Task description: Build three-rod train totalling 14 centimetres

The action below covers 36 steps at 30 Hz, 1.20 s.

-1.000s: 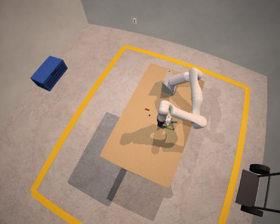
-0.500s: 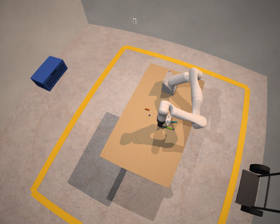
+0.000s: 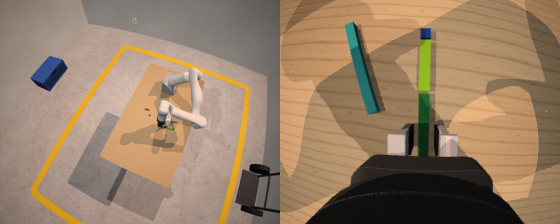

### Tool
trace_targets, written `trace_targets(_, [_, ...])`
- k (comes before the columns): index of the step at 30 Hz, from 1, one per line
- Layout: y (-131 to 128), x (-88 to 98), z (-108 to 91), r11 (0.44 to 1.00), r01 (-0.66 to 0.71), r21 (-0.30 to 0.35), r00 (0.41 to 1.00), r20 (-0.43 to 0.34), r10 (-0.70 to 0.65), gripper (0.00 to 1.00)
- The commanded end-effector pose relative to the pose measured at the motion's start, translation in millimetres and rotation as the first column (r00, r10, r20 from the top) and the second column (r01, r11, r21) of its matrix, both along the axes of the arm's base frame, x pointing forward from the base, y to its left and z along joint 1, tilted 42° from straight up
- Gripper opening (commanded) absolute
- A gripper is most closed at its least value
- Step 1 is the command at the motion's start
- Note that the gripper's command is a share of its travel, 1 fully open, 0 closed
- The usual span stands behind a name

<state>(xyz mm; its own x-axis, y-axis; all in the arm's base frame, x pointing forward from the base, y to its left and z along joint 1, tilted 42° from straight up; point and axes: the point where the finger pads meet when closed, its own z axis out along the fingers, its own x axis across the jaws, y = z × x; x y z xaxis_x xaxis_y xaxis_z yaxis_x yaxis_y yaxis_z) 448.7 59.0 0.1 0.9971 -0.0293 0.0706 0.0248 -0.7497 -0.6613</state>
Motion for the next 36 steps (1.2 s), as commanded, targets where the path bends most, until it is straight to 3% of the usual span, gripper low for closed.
trace_targets(1, [-1,0.4,0.6,1.000,0.001,0.000,1.000,0.001,-0.001,0.54])
trace_targets(13, [-1,0.4,1.2,1.000,0.001,0.000,1.000,0.001,-0.001,0.54])
trace_targets(22, [-14,-1.0,15.2,1.000,0.001,0.000,1.000,0.001,-0.001,0.54])
trace_targets(36, [-57,-5.9,64.0,1.000,0.001,0.000,1.000,0.001,-0.001,0.54])
